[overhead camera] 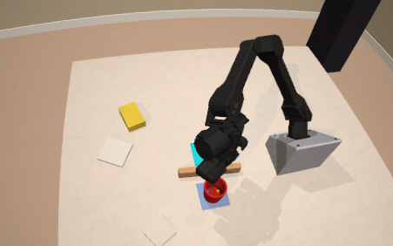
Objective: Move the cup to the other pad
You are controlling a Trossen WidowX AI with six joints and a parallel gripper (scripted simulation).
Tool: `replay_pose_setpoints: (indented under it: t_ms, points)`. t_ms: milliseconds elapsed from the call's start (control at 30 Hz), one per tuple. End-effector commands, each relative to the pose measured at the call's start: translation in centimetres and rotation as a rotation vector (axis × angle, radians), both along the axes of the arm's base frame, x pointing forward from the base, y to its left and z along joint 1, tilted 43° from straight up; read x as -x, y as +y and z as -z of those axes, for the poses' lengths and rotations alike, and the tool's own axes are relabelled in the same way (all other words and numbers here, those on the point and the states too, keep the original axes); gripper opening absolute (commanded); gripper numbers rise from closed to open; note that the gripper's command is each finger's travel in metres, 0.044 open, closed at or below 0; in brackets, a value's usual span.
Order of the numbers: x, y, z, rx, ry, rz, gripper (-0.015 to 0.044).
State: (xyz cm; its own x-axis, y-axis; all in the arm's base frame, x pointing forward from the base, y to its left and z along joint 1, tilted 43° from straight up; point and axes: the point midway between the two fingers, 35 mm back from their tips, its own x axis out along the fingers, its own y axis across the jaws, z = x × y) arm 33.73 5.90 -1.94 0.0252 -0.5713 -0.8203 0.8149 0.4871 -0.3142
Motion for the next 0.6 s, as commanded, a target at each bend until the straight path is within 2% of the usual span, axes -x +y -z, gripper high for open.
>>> replay_pose_setpoints:
  t_ms: [0, 567]
  points:
    - [1.5, 0.2, 2.1, 0.132, 0.06, 0.049, 0.0148]
    - [1.5, -0.8, 3.3, 0.132, 0.06, 0.048, 0.0148]
